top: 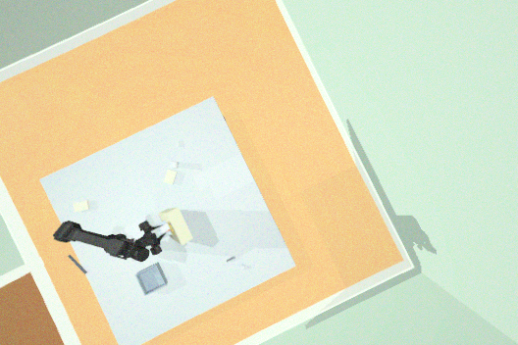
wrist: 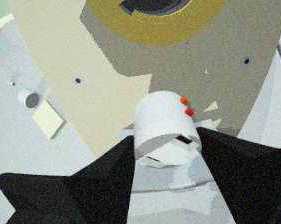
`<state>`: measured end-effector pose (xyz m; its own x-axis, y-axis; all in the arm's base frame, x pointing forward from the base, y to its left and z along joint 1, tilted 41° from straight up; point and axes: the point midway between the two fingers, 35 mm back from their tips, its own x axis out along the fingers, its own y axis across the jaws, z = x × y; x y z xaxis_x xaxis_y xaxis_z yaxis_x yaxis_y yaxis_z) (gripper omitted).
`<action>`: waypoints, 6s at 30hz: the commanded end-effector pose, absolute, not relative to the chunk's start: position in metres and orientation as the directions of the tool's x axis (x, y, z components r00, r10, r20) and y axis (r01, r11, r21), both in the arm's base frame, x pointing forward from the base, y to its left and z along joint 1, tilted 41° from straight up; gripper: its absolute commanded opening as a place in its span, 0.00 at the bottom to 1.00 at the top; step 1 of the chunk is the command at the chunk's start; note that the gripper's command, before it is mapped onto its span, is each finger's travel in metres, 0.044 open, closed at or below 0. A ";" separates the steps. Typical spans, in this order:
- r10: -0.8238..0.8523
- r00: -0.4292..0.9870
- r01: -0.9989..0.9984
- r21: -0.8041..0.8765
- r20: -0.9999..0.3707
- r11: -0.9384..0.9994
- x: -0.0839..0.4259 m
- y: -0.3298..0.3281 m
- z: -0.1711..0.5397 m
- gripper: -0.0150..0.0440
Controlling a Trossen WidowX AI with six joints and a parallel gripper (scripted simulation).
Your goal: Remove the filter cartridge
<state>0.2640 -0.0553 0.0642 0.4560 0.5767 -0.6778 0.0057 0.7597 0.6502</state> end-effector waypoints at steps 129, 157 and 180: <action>0.176 -0.173 0.971 -0.197 -0.969 -0.133 -0.059 -0.204 -0.175 0.25; 0.185 -0.167 0.971 -0.194 -0.969 -0.139 -0.061 -0.168 -0.212 0.74; 0.177 -0.172 0.972 -0.197 -0.969 -0.131 -0.059 -0.207 -0.172 1.00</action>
<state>-0.0595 -0.2125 -0.1694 -0.1743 0.1623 -0.9712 0.9709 -0.1361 -0.1970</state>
